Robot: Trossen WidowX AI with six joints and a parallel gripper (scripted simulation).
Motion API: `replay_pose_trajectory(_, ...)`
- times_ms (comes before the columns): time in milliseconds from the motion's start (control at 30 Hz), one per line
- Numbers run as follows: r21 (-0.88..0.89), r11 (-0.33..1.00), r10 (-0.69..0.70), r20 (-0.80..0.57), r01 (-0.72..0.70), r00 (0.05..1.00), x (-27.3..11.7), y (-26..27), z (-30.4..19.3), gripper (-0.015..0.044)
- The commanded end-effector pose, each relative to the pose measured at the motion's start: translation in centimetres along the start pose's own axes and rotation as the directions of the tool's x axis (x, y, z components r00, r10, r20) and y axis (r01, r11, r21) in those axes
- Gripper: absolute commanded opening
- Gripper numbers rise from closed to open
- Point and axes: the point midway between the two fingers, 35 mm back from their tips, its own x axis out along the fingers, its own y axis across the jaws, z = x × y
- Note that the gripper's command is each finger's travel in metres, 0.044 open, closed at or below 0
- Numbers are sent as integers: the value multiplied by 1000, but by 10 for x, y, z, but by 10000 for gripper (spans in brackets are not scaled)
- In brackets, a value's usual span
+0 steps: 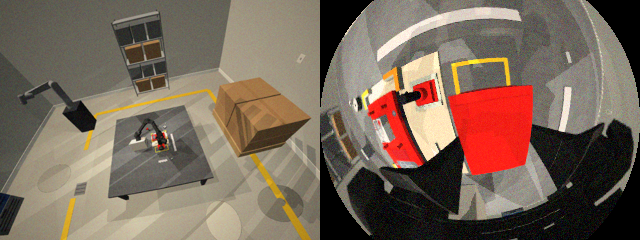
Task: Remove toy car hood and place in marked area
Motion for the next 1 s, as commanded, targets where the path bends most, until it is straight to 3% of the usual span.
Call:
replay_pose_trajectory(0,8,1000,5,0,-5,1000,4,0,-2,0)
replay_pose_trajectory(967,8,1000,7,0,-7,1000,25,1,-4,0)
